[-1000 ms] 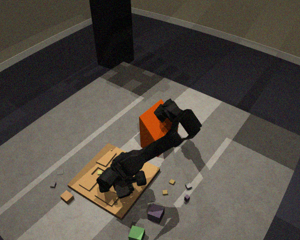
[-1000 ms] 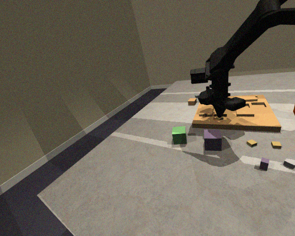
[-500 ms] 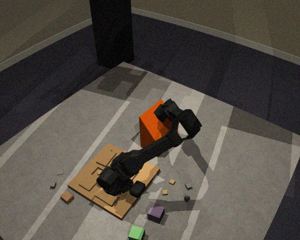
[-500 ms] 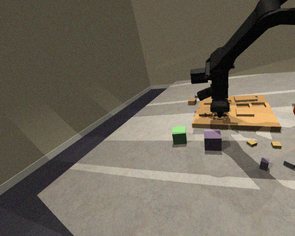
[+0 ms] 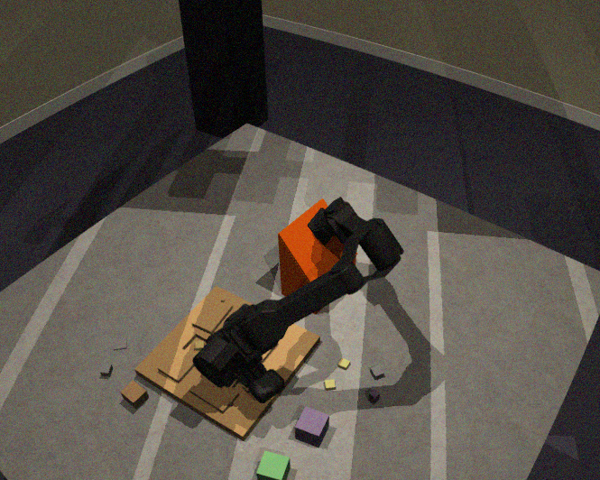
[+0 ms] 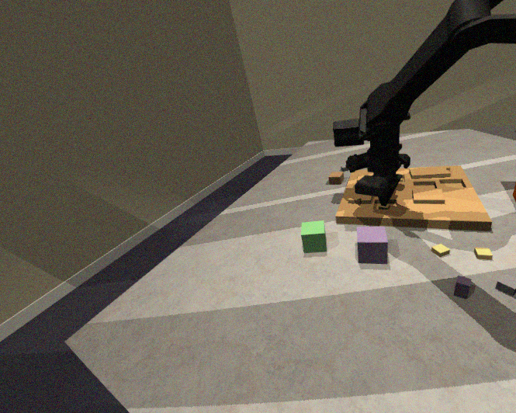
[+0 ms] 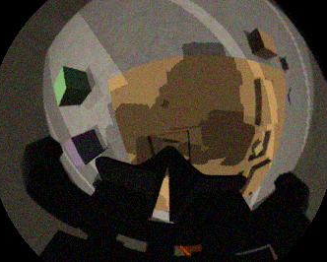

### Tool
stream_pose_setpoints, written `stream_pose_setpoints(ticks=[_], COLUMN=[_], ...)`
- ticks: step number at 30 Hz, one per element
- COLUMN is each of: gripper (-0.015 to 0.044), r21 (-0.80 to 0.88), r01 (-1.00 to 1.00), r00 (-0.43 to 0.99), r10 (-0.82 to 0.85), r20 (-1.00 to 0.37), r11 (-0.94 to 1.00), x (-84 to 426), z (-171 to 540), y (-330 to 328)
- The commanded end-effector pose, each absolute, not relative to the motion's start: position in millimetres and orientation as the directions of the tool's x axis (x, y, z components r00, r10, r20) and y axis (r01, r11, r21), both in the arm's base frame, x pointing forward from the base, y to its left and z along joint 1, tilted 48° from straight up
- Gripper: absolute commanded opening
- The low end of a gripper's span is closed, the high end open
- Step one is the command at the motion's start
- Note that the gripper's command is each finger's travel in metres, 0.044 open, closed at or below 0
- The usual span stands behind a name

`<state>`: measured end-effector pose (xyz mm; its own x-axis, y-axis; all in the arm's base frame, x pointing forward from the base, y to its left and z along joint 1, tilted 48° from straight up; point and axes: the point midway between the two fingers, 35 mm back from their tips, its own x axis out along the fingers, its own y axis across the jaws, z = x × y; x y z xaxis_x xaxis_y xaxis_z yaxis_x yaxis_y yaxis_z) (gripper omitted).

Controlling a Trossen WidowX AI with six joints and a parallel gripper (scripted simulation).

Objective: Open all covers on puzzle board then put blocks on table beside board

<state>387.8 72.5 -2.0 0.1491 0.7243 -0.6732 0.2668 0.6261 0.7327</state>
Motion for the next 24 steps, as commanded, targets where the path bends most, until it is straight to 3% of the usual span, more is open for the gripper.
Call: stream_pose_setpoints(ticks=[1, 13, 18, 24], gripper=[0.0, 0.0, 0.0131, 0.0144], r21=[0.733, 0.732, 0.728, 0.731], r01=[0.267, 0.267, 0.274, 0.267], r00=[0.149, 0.143, 0.138, 0.143], r10=[0.724, 0.726, 0.724, 0.724], r20=[-0.673, -0.673, -0.676, -0.675], r11=[0.626, 0.626, 0.628, 0.628], x=[388, 384, 382, 377], z=[-2, 6, 15, 39], y=[72, 64, 51, 27])
